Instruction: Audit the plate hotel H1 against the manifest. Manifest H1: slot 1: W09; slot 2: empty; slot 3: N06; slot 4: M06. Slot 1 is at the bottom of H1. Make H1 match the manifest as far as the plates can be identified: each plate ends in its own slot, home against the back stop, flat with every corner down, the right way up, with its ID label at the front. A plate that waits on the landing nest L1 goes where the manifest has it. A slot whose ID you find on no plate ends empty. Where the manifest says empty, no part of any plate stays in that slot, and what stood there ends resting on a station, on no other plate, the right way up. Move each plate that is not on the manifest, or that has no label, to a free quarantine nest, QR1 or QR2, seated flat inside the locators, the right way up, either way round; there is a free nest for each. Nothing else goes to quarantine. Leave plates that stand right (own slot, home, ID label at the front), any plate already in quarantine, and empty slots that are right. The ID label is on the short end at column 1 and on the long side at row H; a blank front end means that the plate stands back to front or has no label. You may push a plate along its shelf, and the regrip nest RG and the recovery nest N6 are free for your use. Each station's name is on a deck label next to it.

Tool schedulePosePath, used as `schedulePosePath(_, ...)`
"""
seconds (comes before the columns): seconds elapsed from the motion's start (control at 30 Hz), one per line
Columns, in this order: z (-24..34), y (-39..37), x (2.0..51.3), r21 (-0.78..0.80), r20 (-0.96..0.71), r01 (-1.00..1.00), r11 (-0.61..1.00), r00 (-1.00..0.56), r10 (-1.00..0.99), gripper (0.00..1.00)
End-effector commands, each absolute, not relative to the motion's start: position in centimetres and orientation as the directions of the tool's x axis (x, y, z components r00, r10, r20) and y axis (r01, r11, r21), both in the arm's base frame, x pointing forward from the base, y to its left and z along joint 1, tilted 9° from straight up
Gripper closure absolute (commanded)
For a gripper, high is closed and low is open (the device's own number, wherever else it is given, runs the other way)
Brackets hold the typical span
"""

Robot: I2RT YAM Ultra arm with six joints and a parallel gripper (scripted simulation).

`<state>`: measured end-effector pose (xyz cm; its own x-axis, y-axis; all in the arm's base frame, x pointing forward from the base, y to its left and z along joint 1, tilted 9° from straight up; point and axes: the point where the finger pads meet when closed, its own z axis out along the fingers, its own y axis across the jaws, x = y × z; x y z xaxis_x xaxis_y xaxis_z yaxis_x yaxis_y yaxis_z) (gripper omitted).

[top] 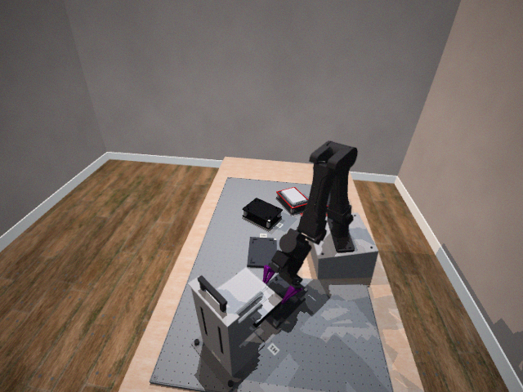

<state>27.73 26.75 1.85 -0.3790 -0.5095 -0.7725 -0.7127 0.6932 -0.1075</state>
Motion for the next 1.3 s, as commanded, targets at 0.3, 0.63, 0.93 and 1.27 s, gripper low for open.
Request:
schedulePosePath(0.3, 2.6, 26.0, 27.0, -0.107, -0.788, -0.712, 0.694, -0.365, -0.496, 0.14)
schedulePosePath(0.63, 2.4, 25.2, 26.2, -0.107, -0.788, -0.712, 0.694, -0.365, -0.496, 0.14)
schedulePosePath(0.93, 2.3, 24.5, 25.6, -0.107, -0.788, -0.712, 0.694, -0.365, -0.496, 0.14)
schedulePosePath(1.27, 2.2, 23.8, 24.9, -0.107, -0.788, -0.712, 0.694, -0.365, -0.496, 0.14)
